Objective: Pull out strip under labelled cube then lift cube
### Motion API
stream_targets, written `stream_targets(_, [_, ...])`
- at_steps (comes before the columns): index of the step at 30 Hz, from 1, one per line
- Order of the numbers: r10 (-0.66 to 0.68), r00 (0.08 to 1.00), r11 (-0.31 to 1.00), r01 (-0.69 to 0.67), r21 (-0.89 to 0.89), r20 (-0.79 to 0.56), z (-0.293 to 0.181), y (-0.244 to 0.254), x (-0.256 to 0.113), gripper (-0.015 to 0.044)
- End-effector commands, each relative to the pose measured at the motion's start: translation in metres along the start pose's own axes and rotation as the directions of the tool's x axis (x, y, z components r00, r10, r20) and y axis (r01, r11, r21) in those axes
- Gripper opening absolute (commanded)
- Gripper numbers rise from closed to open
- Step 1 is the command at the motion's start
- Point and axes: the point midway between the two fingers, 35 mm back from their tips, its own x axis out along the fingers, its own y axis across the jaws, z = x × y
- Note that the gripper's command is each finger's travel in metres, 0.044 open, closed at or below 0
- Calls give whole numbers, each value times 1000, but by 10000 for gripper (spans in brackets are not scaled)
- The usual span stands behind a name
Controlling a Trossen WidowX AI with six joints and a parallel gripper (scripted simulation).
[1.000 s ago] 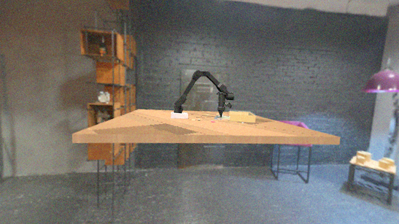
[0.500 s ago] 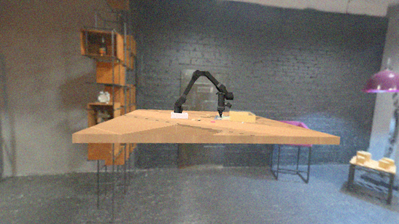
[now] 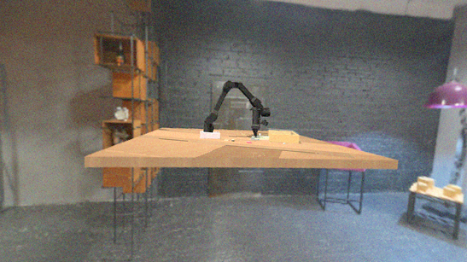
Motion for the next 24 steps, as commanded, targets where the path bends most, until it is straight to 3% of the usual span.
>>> stream_targets(1, [-10,1000,1000,10,0,-23,-13,-1,6,0])
stream_targets(24, [-10,1000,1000,10,0,-26,-48,-1,7,0])
